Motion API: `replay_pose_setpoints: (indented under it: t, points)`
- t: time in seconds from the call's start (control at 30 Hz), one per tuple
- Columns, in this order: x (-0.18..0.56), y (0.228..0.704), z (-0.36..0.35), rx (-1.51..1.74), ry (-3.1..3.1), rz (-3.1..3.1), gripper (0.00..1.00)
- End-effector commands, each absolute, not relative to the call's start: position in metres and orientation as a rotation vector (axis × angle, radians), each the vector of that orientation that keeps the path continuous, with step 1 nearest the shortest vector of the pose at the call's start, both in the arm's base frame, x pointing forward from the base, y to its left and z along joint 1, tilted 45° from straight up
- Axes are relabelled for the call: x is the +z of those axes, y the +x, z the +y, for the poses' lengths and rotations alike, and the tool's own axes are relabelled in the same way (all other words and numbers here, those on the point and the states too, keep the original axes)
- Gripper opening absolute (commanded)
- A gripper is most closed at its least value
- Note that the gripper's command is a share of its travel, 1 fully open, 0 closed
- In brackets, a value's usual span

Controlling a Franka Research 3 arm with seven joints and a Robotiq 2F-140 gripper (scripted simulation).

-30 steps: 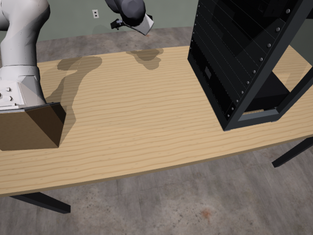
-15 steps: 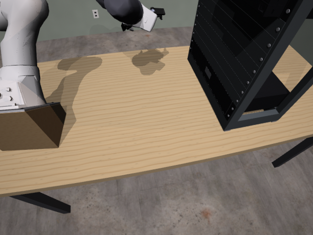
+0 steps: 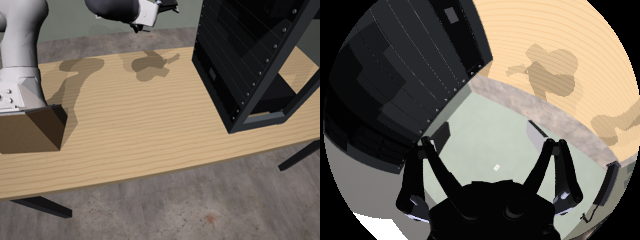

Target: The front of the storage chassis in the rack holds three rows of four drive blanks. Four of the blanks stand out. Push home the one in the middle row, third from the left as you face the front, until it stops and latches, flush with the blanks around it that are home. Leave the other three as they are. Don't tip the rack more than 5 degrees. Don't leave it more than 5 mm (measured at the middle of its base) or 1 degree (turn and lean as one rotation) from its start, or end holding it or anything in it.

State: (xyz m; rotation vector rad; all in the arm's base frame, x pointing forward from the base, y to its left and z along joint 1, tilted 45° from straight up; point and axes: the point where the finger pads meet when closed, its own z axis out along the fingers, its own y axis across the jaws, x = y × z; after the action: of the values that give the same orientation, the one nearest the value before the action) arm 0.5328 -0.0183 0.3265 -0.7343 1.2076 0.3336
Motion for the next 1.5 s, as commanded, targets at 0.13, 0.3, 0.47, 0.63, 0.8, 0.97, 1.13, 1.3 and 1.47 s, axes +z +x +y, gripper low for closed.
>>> replay_pose_setpoints:
  t: [0.13,0.3,0.47,0.63,0.8,0.97,1.13,1.3,1.47]
  points:
    - [0.315,0.535,-0.079,0.089,-0.712,1.235,1.0]
    - [0.31,0.531,-0.117,-0.023,-0.678,1.264,1.0]
    - [0.306,0.526,-0.143,-0.101,-0.655,1.284,1.0]
    - [0.301,0.515,-0.184,-0.224,-0.62,1.316,1.0]
    - [0.296,0.502,-0.221,-0.333,-0.588,1.345,1.0]
    - [0.293,0.489,-0.252,-0.431,-0.56,1.372,1.0]
    - [0.291,0.48,-0.269,-0.483,-0.545,1.386,1.0]
    - [0.288,0.467,-0.293,-0.561,-0.522,1.408,1.0]
    - [0.287,0.454,-0.313,-0.626,-0.503,1.427,1.0]
